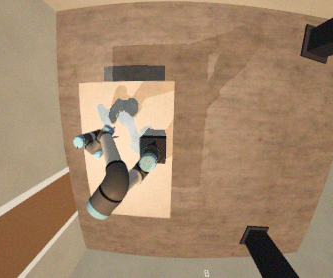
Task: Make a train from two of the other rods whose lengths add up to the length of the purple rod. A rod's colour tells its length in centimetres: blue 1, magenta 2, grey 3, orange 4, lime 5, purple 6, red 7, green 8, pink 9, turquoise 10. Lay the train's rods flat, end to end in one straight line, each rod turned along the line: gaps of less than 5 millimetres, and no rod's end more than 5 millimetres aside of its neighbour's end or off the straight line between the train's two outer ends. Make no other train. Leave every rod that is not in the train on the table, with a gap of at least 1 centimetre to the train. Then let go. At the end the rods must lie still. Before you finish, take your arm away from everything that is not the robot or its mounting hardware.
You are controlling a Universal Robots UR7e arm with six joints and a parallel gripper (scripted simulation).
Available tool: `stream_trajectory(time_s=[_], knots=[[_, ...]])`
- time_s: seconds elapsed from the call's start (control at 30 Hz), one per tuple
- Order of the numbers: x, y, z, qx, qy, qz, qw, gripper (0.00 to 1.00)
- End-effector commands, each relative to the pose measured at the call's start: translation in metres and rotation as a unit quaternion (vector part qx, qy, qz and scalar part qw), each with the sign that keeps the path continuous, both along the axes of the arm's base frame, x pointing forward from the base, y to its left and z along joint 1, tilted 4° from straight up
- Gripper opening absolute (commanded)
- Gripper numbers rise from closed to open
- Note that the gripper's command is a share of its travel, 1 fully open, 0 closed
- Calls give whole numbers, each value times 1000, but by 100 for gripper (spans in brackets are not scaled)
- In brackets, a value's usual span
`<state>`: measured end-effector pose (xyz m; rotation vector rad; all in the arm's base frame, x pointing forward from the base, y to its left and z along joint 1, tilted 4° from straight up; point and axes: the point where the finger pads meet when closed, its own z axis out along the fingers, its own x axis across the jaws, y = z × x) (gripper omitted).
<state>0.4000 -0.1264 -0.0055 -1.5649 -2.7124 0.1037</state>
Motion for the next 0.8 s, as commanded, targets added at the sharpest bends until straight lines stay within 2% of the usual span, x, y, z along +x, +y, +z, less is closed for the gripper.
stream_trajectory(time_s=[0.0,0.5,0.77], knots=[[0,-1,0,0,-1,2,1000,24],[0,-1,-2,0,-1,2,1000,24],[-1,-2,-24,0,-1,2,1000,24]])
